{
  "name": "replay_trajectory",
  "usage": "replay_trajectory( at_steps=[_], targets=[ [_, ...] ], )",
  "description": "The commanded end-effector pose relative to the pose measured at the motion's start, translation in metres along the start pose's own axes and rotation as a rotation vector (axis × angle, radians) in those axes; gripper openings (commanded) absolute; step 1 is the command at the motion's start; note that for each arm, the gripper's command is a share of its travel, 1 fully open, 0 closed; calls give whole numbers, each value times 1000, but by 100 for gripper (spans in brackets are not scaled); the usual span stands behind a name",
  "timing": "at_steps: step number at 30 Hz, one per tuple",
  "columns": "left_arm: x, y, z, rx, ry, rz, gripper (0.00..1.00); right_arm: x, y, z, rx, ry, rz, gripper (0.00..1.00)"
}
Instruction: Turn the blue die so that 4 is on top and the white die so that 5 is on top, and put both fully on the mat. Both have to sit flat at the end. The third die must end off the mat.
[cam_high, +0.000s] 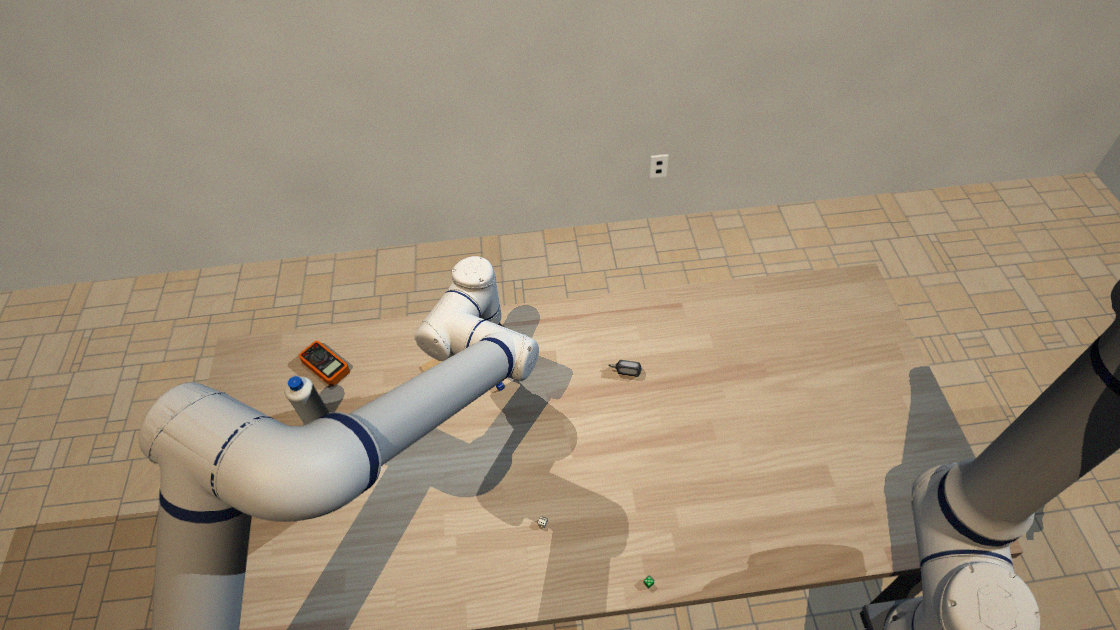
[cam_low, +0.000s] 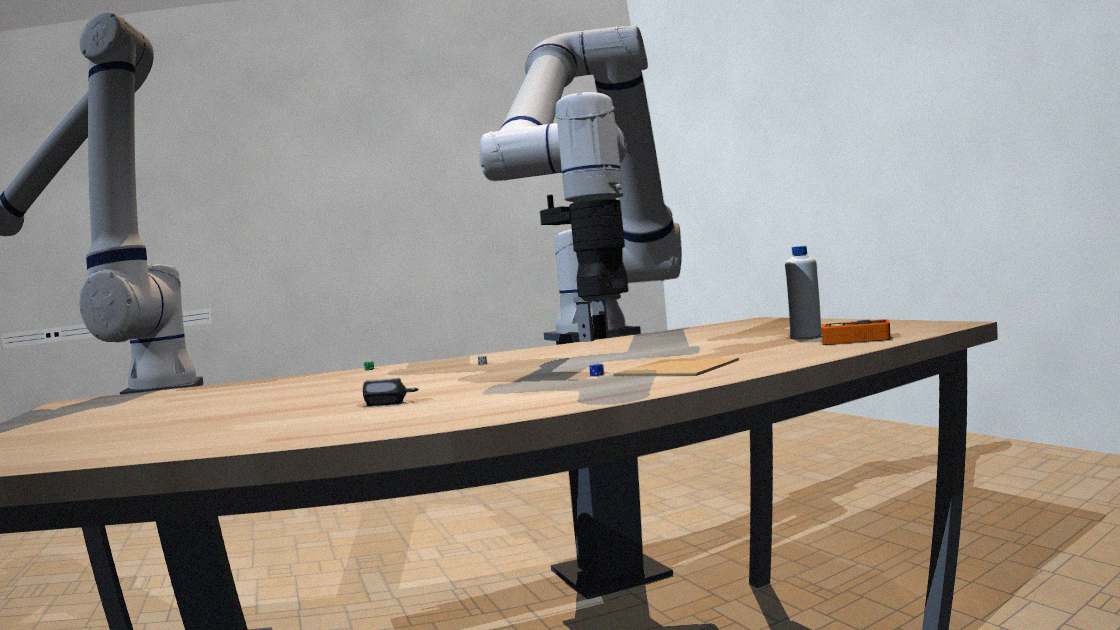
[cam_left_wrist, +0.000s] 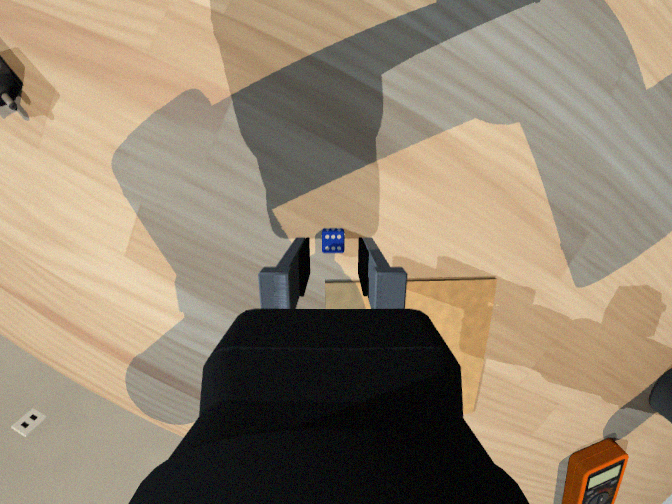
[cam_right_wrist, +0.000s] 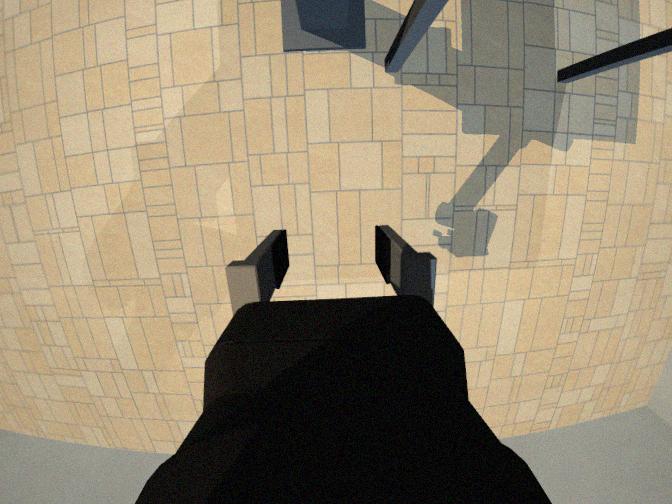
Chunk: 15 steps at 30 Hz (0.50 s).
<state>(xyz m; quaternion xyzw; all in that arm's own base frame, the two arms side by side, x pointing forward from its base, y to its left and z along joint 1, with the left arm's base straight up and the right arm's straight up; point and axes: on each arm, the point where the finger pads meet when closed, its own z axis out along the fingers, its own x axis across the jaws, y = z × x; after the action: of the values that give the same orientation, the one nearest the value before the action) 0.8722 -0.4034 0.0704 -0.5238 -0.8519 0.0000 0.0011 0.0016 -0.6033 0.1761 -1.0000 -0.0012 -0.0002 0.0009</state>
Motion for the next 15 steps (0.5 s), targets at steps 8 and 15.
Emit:
replay_trajectory(
  at_steps=[8, 15],
  targets=[
    [-1, 0, 14, -1, -2, 0, 64, 0, 1, -1, -2, 0, 0, 100],
    [-1, 0, 23, -1, -2, 0, 64, 0, 1, -1, -2, 0, 0, 100]
  ],
)
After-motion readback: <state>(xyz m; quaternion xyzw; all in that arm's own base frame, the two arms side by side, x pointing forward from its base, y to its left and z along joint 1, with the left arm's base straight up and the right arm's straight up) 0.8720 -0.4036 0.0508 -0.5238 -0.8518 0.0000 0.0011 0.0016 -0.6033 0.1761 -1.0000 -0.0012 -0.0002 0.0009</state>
